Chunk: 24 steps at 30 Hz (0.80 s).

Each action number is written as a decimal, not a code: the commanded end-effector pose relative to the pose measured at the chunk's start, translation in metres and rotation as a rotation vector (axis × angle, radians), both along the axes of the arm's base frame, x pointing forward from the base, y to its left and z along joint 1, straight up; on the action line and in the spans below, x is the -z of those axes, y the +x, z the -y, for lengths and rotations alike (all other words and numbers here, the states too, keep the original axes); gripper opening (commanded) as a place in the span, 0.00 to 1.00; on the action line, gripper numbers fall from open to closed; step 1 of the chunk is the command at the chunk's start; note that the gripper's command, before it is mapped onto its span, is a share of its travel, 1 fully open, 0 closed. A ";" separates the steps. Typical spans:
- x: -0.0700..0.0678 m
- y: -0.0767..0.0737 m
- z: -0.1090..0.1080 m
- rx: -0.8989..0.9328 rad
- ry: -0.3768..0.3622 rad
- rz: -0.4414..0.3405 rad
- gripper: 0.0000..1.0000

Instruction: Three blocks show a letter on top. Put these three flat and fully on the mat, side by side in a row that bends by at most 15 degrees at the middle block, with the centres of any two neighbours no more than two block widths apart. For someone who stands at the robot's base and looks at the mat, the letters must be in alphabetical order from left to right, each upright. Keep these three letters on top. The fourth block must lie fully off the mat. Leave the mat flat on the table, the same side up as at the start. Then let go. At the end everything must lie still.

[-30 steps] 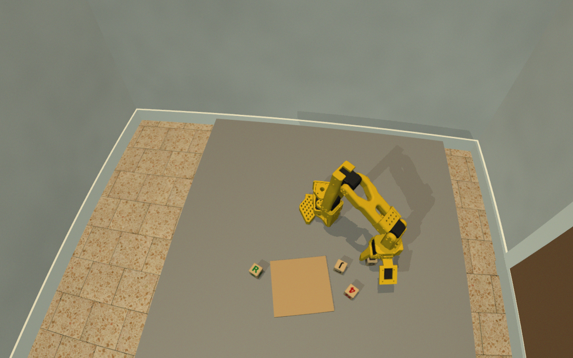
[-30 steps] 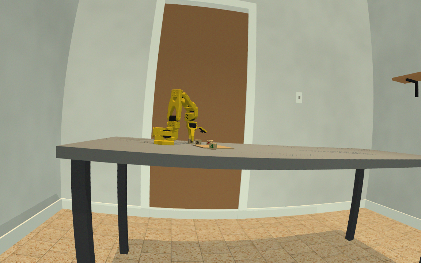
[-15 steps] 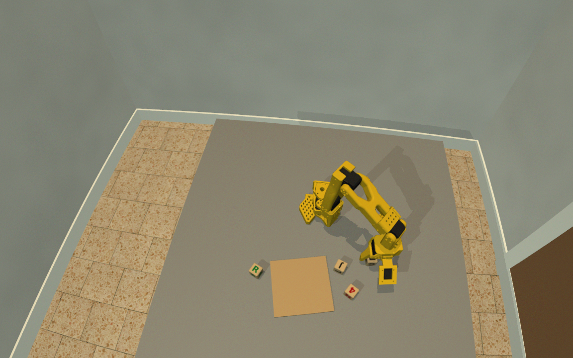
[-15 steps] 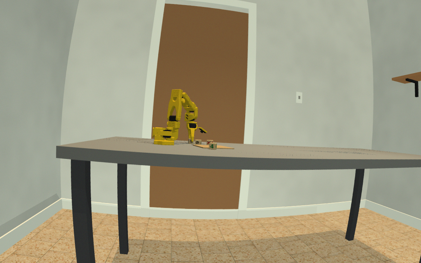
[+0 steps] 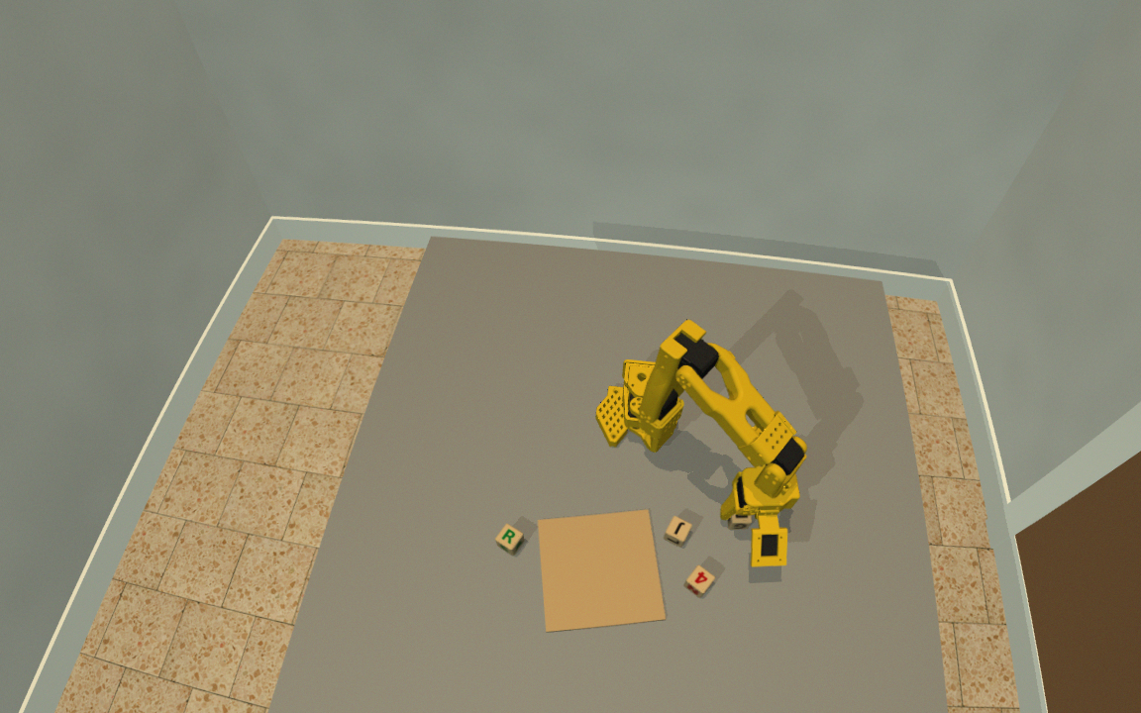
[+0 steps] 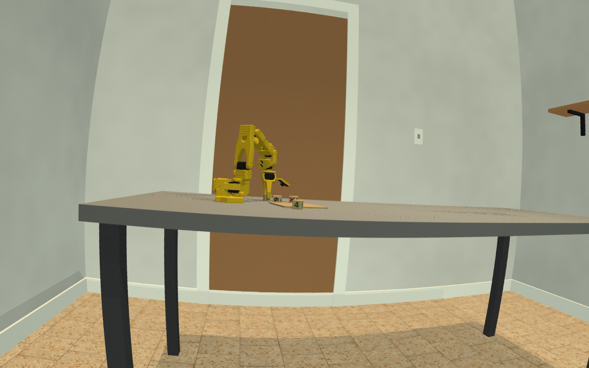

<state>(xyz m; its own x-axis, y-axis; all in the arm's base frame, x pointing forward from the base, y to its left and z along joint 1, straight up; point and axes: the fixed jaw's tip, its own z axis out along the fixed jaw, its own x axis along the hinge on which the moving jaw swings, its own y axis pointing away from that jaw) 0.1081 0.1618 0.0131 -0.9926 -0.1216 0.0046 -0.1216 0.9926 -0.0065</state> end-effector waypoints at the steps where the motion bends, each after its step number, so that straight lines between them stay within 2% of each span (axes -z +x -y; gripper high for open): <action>1: -0.009 0.005 -0.004 0.000 0.050 0.035 0.21; 14: -0.009 0.006 0.000 0.000 0.050 0.036 0.14; 24: -0.009 0.006 0.001 0.000 0.050 0.036 0.13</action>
<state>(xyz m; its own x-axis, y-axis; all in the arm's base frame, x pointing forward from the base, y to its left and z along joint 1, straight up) 0.1088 0.1553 0.0132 -0.9926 -0.1215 0.0043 -0.1215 0.9926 -0.0059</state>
